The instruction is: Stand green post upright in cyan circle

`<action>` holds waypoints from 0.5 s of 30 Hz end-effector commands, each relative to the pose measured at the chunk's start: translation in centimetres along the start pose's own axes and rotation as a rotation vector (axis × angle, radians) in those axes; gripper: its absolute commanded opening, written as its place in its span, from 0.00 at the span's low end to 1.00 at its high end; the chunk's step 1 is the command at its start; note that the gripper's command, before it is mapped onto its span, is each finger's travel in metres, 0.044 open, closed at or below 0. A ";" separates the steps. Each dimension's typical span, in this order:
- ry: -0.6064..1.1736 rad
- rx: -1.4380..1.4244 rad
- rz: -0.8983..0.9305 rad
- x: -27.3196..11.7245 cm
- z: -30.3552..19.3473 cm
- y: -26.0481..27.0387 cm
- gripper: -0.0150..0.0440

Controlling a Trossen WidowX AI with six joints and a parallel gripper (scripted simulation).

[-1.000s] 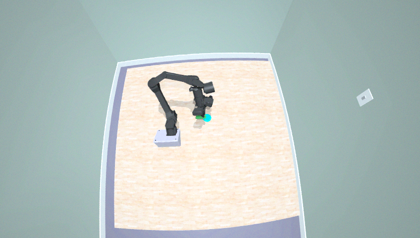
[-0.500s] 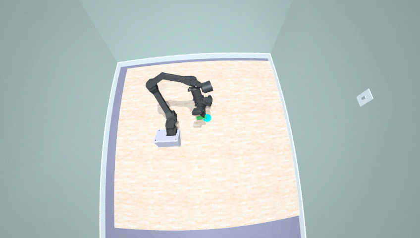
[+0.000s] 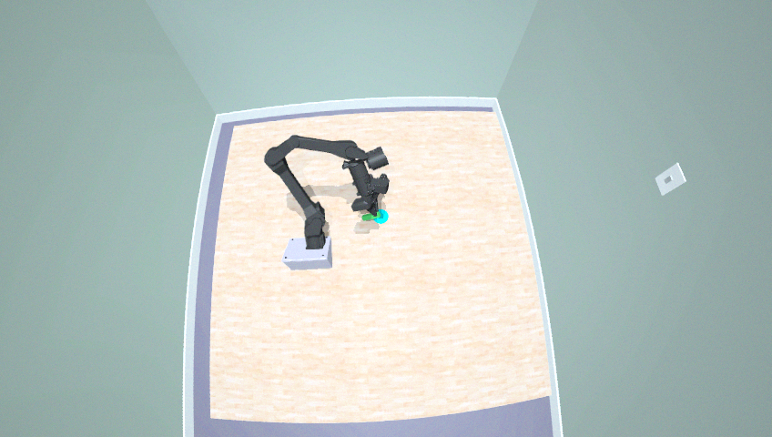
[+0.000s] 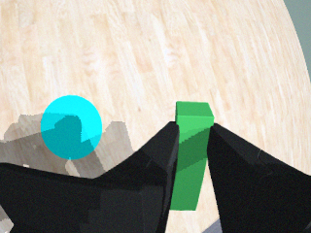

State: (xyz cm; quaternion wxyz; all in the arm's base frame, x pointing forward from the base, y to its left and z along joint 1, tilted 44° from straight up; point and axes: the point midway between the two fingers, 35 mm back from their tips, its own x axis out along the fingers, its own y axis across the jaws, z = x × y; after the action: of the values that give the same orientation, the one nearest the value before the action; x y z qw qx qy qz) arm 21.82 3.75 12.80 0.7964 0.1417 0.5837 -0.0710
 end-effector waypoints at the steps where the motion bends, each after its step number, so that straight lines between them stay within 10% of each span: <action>1: -0.027 0.007 -0.009 0.1 -0.1 -0.1 0.29; 15: -0.109 0.022 -0.022 0.0 0.0 0.0 0.29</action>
State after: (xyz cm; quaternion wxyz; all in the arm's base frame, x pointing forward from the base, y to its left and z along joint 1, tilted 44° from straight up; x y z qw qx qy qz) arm 21.92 3.78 12.89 0.8195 0.1389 0.5491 -0.0878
